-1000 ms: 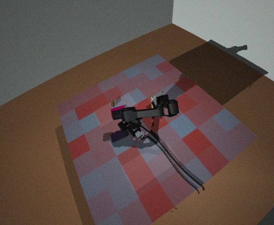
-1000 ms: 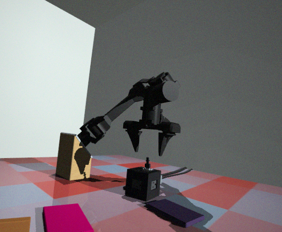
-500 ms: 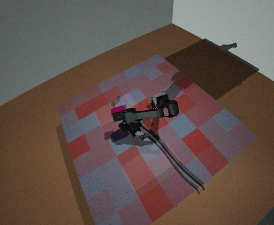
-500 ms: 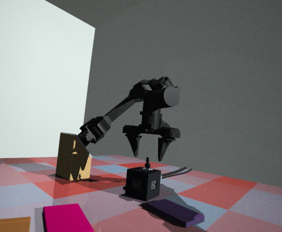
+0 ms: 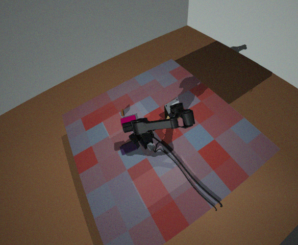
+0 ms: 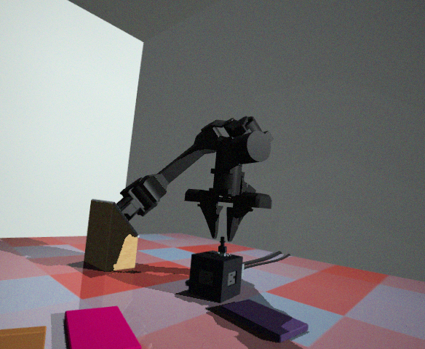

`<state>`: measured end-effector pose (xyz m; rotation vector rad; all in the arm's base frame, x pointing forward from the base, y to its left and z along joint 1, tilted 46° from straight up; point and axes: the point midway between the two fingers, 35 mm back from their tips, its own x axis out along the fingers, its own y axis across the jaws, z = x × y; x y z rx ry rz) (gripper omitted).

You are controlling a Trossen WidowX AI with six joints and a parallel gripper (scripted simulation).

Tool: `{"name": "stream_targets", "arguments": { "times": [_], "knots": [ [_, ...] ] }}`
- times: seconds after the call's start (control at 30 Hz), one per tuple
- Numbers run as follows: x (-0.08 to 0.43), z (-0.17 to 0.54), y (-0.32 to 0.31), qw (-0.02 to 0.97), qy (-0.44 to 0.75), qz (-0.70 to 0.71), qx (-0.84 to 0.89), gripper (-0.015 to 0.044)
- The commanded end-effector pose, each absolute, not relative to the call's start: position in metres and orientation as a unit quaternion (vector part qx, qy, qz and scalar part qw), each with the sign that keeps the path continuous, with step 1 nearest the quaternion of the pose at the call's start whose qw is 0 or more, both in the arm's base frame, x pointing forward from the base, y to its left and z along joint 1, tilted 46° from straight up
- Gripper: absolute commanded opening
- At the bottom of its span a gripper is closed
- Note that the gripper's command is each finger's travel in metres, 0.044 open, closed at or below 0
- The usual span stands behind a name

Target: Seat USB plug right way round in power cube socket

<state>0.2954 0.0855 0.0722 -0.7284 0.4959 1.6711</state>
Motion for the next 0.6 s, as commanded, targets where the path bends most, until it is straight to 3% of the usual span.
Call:
{"name": "stream_targets", "arguments": {
  "times": [0.0, 0.1, 0.57],
  "knots": [
    [0.2956, 0.0724, 0.0851, 0.586, 0.213, 0.717, -0.313, 0.0072],
    [0.2956, 0.0724, 0.0851, 0.586, 0.213, 0.717, -0.313, 0.0000],
    [0.2956, 0.0724, 0.0851, 0.586, 0.213, 0.717, -0.313, 0.0000]
  ]
}}
